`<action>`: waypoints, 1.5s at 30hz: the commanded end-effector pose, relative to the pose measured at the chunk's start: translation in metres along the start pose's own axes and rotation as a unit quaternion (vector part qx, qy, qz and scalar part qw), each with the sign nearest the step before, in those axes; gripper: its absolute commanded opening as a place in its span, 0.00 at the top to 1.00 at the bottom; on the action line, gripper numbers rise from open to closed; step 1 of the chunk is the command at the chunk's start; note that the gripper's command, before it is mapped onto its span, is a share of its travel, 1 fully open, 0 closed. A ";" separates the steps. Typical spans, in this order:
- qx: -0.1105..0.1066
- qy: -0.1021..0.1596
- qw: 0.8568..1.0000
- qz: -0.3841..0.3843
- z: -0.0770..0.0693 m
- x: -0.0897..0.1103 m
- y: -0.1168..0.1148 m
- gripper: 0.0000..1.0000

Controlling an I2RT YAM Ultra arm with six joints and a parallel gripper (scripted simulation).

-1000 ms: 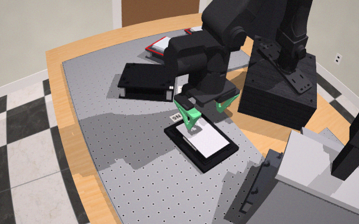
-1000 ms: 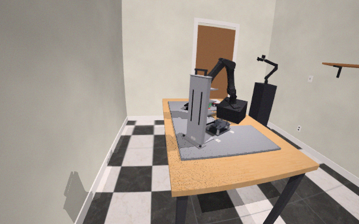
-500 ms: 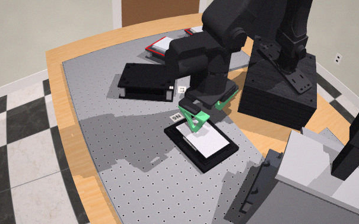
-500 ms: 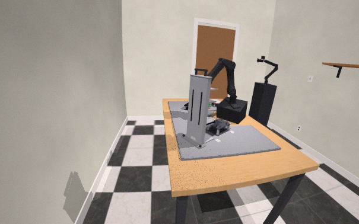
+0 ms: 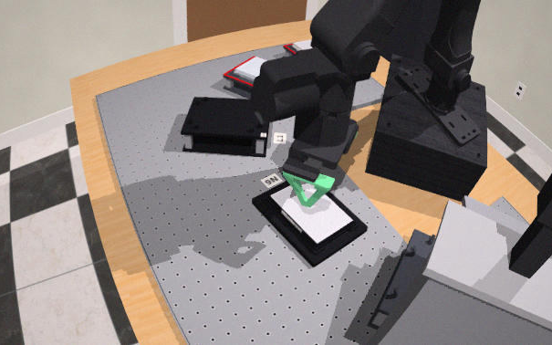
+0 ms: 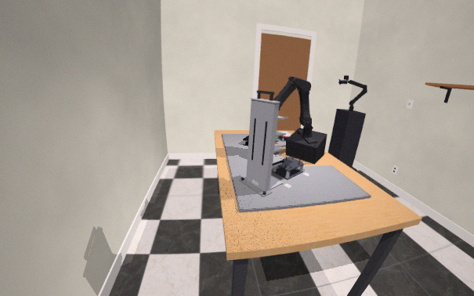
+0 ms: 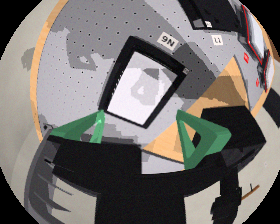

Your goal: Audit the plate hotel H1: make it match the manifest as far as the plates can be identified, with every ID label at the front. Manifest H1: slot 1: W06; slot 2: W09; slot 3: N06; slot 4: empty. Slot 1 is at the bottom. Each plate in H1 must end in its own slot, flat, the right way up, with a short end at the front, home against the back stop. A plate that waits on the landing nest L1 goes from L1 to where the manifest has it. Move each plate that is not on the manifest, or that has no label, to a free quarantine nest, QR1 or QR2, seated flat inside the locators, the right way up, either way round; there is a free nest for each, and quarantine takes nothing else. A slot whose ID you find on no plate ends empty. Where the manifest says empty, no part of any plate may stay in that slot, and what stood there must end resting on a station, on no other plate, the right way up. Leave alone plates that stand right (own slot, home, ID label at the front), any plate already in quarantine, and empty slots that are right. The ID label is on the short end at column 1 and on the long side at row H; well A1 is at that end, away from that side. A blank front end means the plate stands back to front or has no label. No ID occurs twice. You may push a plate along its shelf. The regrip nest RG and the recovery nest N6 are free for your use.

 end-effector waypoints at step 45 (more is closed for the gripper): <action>-0.003 -0.017 0.906 -0.423 -0.009 -0.008 0.007 0.00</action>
Point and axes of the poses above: the point where the finger pads meet when closed, its own z axis out along the fingers, its own y axis across the jaws, x = y × z, the point moved 7 cm from there along -z, back along the fingers, and after that the axes turned 3 degrees about -z, right-handed, at the moved point
